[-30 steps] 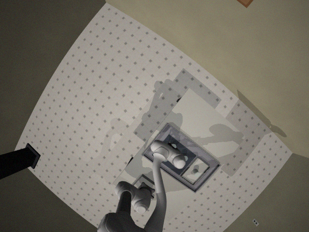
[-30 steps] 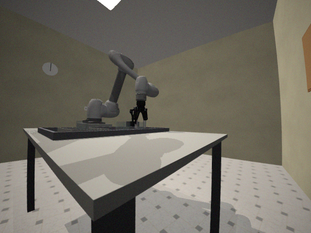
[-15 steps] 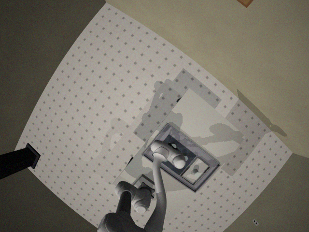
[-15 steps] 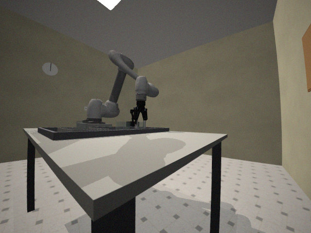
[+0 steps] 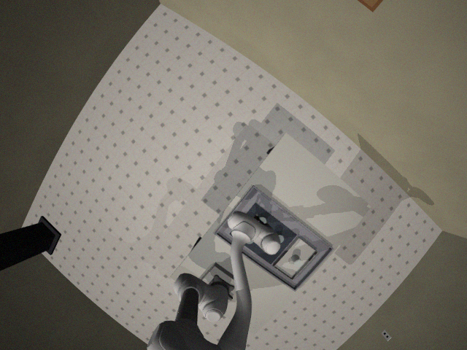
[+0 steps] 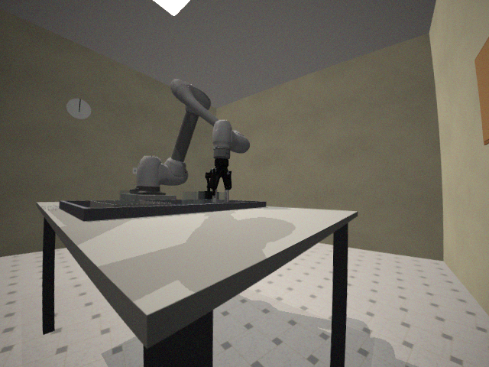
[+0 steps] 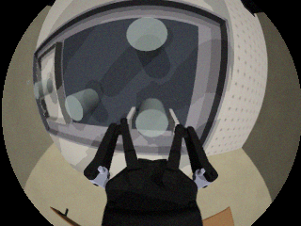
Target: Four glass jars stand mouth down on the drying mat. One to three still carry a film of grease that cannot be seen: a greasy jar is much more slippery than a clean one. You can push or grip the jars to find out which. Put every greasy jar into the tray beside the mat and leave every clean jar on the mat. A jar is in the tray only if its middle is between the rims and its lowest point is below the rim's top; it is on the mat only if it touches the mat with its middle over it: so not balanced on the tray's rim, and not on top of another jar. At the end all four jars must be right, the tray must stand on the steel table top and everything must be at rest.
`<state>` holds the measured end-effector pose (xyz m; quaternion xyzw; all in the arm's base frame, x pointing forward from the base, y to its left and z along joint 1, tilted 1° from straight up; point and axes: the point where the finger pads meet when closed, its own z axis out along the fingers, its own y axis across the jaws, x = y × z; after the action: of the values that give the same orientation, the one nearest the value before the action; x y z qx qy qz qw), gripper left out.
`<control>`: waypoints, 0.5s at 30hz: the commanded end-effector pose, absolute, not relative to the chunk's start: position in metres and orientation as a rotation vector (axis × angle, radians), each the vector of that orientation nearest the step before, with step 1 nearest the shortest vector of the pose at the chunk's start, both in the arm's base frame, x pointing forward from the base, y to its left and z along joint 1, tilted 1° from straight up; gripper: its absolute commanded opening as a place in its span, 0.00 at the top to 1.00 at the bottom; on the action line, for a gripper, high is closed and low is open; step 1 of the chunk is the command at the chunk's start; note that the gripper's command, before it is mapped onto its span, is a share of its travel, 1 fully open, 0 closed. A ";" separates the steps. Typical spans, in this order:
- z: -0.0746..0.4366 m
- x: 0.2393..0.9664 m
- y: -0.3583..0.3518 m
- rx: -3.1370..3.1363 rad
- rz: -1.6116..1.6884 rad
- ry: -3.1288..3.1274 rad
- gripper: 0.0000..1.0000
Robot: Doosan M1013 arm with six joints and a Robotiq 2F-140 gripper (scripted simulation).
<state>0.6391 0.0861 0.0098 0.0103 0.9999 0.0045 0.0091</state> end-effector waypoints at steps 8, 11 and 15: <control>0.010 0.639 0.086 0.032 0.014 3.123 0.48; 0.010 0.639 0.086 0.032 0.014 3.123 0.48; 0.010 0.639 0.086 0.032 0.014 3.123 0.48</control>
<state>0.6391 0.0861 0.0098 0.0103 0.9999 0.0045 0.0091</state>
